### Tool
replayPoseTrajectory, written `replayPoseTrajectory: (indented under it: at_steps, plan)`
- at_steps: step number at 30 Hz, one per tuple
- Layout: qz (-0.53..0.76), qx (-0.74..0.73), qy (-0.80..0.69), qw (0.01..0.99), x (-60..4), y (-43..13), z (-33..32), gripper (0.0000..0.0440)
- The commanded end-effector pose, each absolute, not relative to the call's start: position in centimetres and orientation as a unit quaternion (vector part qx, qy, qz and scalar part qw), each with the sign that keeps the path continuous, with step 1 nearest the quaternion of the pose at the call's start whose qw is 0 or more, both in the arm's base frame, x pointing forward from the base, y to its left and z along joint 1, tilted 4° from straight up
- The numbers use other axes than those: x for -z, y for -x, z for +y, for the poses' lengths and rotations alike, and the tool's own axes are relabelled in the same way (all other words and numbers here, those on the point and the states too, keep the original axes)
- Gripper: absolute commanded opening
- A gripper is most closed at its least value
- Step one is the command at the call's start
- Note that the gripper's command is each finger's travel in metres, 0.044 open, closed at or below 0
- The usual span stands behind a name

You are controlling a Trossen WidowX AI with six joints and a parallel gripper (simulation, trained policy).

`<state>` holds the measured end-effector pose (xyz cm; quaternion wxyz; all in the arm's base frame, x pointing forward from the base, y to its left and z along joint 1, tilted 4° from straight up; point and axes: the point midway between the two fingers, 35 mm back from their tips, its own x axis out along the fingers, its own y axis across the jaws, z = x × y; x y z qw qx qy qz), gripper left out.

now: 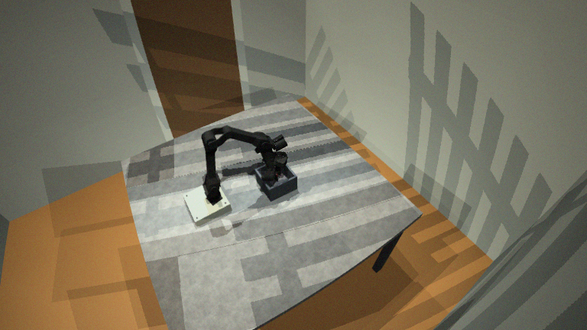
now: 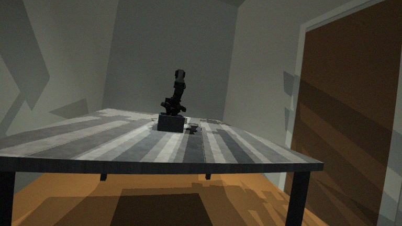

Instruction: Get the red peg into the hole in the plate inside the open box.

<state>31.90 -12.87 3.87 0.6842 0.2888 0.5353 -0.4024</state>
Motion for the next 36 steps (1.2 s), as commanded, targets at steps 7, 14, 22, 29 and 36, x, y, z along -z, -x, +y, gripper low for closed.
replayPoseTrajectory:
  at_steps: [7, 14, 22, 29, 36]
  plan:
    - [0.53, 0.398, -0.264, 0.701, -4.6, -34.4, -15.1, 0.0389]
    - [0.512, 0.402, -0.252, 0.717, -5.6, -36.0, -16.9, 0.044]
    - [0.483, 0.413, -0.24, 0.734, -7.0, -37.4, -19.1, 0.044]
    - [0.472, 0.417, -0.236, 0.74, -7.5, -37.8, -19.8, 0.044]
    - [0.472, 0.417, -0.236, 0.74, -7.5, -37.8, -19.8, 0.044]
